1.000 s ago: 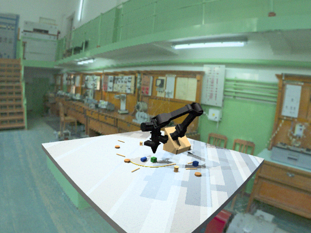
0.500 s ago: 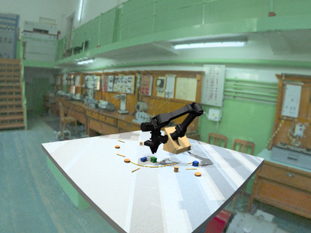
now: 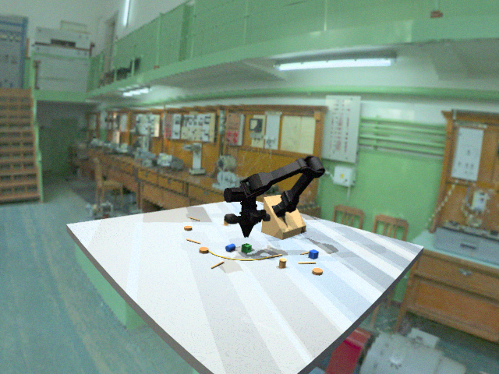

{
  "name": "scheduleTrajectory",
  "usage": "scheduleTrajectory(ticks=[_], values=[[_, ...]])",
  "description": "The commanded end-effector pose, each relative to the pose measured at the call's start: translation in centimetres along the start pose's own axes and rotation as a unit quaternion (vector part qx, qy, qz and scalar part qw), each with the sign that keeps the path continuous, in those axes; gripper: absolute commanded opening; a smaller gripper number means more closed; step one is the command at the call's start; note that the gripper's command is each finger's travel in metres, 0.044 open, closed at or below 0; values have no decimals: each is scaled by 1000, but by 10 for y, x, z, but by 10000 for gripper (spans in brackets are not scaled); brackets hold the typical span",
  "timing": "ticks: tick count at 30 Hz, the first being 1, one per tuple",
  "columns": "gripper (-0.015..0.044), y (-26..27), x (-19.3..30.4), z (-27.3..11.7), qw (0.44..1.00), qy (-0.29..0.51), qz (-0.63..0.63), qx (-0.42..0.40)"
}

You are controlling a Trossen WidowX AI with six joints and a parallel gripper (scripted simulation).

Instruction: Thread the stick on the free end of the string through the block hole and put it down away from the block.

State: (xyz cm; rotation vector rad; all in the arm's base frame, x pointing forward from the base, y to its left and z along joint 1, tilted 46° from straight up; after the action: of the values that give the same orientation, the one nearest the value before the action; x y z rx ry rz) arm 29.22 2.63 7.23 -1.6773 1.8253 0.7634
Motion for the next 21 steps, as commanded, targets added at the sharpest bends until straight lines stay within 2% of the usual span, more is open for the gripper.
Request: scheduleTrajectory(ticks=[1, 5, 10, 21], values=[[0, 1, 9, 1, 966, 2, 260, 0], [0, 2, 16, 1, 891, 2, 454, 0], [0, 3, 24, 1, 744, 2, 668, 1], [0, 5, 35, 1, 451, 1, 892, 1]])
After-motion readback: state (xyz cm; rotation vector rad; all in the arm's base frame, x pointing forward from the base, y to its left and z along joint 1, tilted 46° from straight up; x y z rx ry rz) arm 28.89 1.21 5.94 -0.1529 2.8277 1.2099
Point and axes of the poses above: the point midway between the two fingers, 35 mm back from their tips, its own z axis out along the fingers, its own y axis across the jaws, x = y × z, the point moved 5 cm from there along -z, back along the fingers, and after that the axes turned 13 degrees about -z, right-handed, at the moved point
